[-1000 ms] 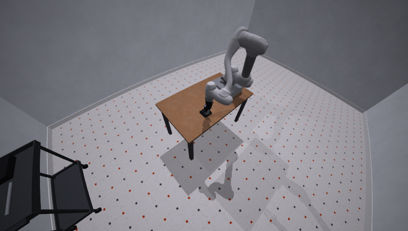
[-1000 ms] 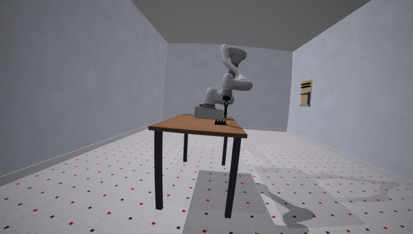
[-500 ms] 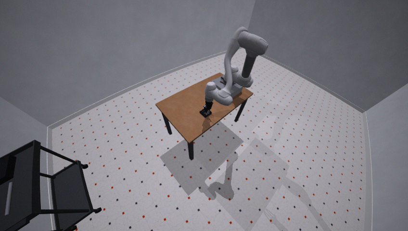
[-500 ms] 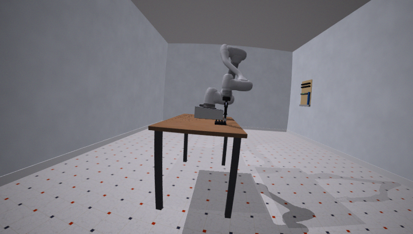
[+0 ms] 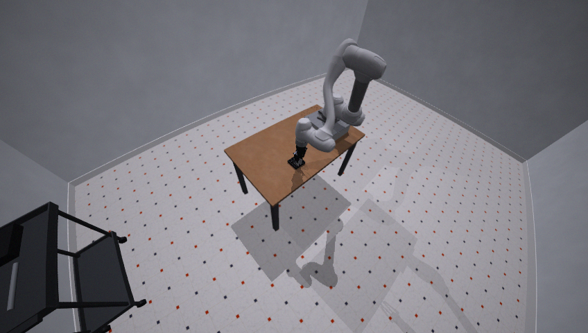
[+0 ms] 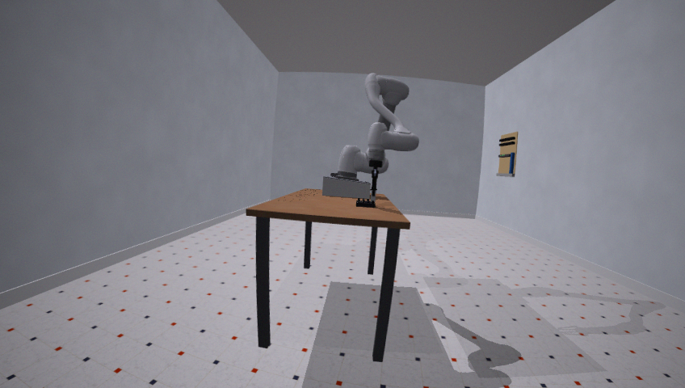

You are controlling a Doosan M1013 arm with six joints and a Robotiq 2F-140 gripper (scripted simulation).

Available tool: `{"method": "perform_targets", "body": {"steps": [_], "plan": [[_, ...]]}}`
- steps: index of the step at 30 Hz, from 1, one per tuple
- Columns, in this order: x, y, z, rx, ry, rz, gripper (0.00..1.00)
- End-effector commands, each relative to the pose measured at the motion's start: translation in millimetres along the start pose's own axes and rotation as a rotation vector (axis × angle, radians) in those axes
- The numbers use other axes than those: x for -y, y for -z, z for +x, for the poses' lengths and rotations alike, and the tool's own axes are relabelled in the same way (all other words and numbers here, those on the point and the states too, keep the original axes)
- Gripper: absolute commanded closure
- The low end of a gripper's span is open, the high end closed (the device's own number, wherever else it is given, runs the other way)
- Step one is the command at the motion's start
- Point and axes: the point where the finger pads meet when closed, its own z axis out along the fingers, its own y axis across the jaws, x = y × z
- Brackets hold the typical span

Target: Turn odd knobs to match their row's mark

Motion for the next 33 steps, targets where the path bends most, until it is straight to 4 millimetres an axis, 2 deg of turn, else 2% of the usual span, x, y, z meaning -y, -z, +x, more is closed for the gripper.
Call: {"method": "perform_targets", "body": {"steps": [1, 15, 16, 33], "plan": [[0.0, 0.1, 0.1, 0.000, 0.000, 0.000, 0.88], [0.0, 0.1, 0.1, 0.000, 0.000, 0.000, 0.88], [0.0, 0.1, 0.1, 0.000, 0.000, 0.000, 0.95], [0.0, 0.1, 0.1, 0.000, 0.000, 0.000, 0.95]]}}
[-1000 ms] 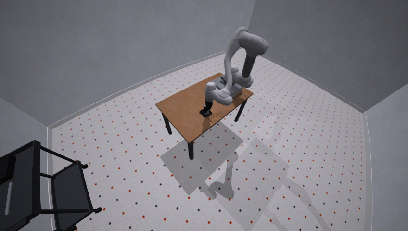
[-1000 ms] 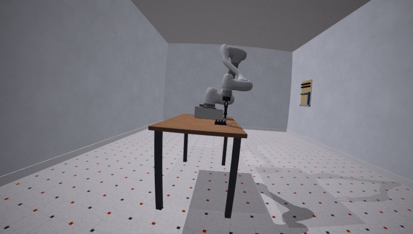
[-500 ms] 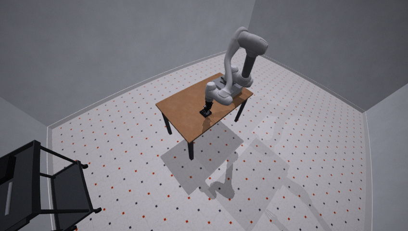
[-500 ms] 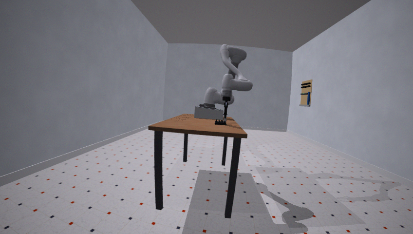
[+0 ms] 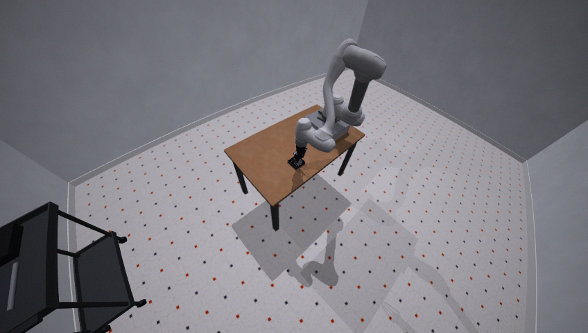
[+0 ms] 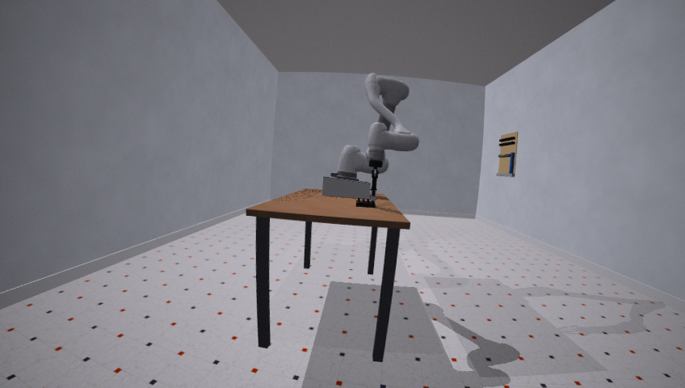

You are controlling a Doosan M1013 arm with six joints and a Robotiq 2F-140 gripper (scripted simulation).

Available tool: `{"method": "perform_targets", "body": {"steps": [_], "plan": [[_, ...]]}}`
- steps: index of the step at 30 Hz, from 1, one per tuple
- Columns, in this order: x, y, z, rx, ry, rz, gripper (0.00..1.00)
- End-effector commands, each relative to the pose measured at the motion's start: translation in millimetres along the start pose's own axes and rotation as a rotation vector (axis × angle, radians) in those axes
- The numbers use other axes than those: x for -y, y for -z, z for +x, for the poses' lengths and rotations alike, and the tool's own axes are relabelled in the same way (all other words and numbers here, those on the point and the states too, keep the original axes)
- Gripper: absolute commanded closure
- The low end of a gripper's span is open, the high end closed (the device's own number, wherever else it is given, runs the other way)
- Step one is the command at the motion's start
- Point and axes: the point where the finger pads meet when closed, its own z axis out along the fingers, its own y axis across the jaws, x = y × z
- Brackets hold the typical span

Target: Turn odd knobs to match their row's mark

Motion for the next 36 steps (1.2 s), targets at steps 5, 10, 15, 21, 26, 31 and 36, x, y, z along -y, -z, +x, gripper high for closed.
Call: {"method": "perform_targets", "body": {"steps": [5, 10, 15, 21, 26, 31, 36], "plan": [[0.0, 0.1, 0.1, 0.000, 0.000, 0.000, 0.95], [0.0, 0.1, 0.1, 0.000, 0.000, 0.000, 0.95], [0.0, 0.1, 0.1, 0.000, 0.000, 0.000, 0.95], [0.0, 0.1, 0.1, 0.000, 0.002, 0.000, 0.95], [0.0, 0.1, 0.1, 0.000, 0.013, 0.000, 0.95], [0.0, 0.1, 0.1, 0.000, 0.036, 0.000, 0.95], [0.0, 0.1, 0.1, 0.000, 0.075, 0.000, 0.95]]}}
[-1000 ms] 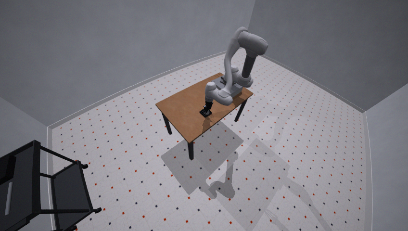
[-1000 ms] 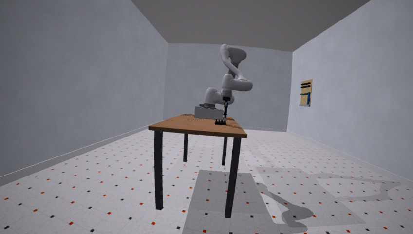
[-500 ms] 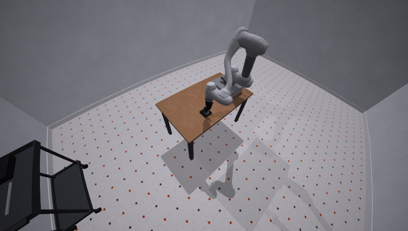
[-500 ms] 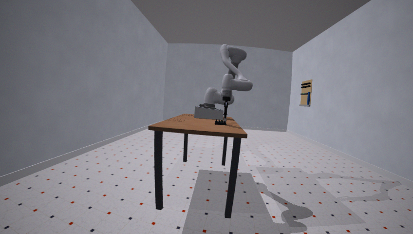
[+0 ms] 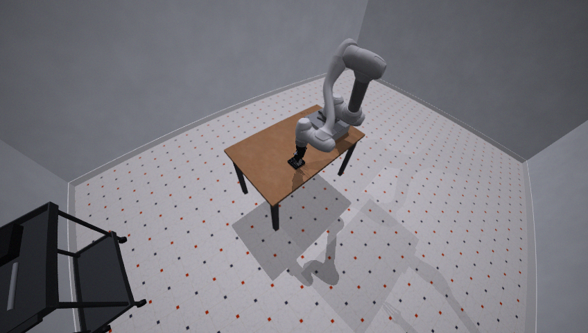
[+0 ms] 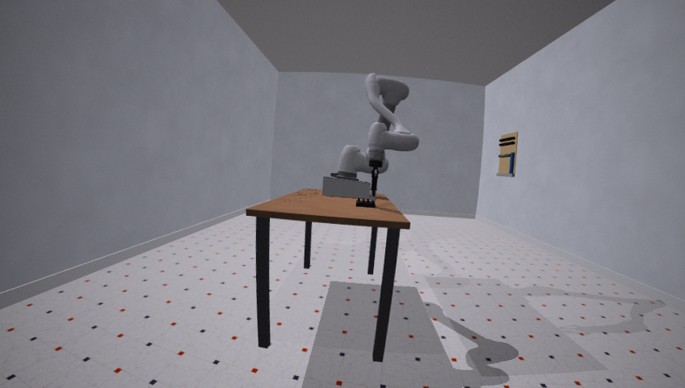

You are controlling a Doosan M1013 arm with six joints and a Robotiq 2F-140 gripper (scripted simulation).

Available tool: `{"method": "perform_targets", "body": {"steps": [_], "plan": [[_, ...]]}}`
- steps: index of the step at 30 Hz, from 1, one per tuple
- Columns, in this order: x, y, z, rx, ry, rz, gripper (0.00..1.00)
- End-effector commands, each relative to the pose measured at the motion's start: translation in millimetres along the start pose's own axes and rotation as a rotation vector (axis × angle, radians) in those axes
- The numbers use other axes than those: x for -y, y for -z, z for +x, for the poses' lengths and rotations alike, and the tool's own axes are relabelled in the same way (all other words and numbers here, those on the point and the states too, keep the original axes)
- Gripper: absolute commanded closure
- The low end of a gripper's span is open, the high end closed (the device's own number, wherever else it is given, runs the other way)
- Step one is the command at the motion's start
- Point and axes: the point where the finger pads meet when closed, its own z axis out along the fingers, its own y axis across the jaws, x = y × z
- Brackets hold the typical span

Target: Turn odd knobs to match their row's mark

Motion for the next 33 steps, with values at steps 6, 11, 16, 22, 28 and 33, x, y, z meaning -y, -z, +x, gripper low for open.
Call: {"method": "perform_targets", "body": {"steps": [6, 11, 16, 22, 28, 33], "plan": [[0.0, 0.1, 0.0, 0.000, 0.055, 0.000, 0.95], [0.0, 0.1, 0.0, 0.000, 0.127, 0.000, 0.95], [0.0, 0.1, 0.0, 0.000, 0.215, 0.000, 0.95], [0.0, 0.1, 0.0, 0.000, 0.298, 0.000, 0.95], [0.0, 0.1, 0.0, 0.000, 0.437, 0.000, 0.95], [0.0, 0.1, 0.0, 0.000, 0.564, 0.000, 0.95]]}}
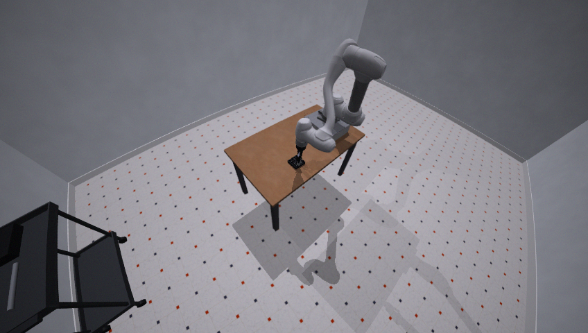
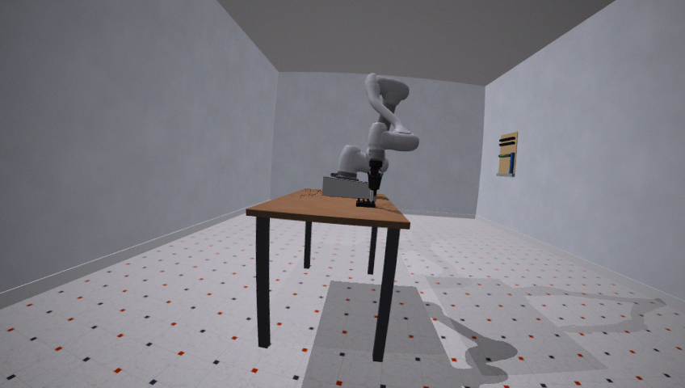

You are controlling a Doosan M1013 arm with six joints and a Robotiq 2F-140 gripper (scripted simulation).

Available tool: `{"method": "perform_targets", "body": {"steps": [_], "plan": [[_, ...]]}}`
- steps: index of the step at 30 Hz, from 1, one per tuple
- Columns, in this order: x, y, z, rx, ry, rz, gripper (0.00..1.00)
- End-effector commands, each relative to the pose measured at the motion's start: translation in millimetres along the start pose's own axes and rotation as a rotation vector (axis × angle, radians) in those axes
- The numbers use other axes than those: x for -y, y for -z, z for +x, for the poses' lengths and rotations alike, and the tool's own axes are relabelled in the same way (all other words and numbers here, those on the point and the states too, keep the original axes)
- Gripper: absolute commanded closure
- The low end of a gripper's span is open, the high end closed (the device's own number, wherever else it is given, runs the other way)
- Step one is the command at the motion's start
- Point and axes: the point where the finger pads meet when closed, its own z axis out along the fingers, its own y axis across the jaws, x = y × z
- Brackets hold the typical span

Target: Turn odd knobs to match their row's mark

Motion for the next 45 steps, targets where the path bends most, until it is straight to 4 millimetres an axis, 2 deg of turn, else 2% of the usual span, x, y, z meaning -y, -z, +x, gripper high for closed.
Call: {"method": "perform_targets", "body": {"steps": [1, 3, 18, 20, 33, 45], "plan": [[0.0, 0.1, 0.0, -0.003, 0.073, -0.001, 0.95], [0.0, 0.1, 0.0, -0.003, 0.073, -0.001, 0.95], [0.0, 0.1, 0.0, -0.003, 0.473, -0.002, 0.95], [0.0, 0.1, 0.0, -0.003, 0.473, -0.002, 0.95], [0.0, 0.1, 0.0, -0.002, 0.776, -0.002, 0.95], [0.0, 0.1, 0.0, -0.002, 0.943, -0.003, 0.95]]}}
